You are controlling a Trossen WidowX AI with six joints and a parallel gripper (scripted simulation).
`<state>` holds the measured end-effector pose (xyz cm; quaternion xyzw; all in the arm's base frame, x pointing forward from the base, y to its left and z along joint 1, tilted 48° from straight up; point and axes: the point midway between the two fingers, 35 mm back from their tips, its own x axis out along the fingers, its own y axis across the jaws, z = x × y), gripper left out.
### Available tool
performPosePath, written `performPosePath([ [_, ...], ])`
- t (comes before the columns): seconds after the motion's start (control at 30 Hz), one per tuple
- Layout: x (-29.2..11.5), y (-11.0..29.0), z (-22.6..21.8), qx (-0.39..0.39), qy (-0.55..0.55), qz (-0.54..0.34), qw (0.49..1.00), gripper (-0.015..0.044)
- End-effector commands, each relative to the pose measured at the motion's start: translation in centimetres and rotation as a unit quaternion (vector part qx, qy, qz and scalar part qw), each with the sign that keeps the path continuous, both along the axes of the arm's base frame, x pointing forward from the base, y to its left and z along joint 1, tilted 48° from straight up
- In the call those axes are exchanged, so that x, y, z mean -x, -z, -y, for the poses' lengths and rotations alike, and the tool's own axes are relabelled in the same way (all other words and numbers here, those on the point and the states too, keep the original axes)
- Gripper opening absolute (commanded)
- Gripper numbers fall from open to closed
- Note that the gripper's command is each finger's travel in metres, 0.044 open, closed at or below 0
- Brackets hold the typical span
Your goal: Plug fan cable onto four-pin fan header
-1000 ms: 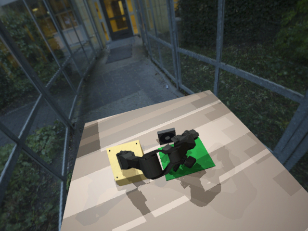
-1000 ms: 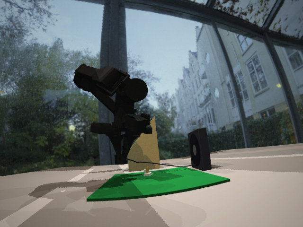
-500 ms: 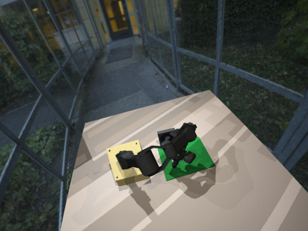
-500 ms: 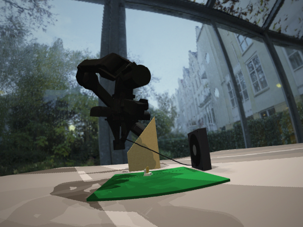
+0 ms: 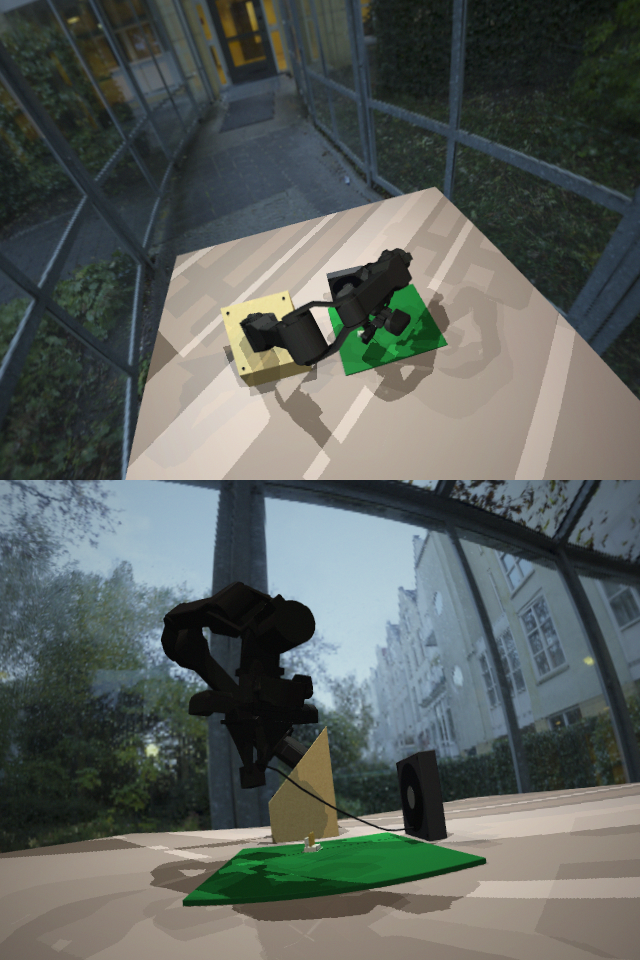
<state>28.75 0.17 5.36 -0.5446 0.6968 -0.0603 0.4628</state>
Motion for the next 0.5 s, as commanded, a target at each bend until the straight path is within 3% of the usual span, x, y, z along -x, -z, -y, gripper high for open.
performPosePath([
  [0.0, -1.1, 0.2, -0.5, -0.018, -0.011, 0.01, 1.0, 0.0],
  [0.47, -4.8, 0.5, -2.0, -0.065, -0.055, 0.04, 0.996, 0.0],
])
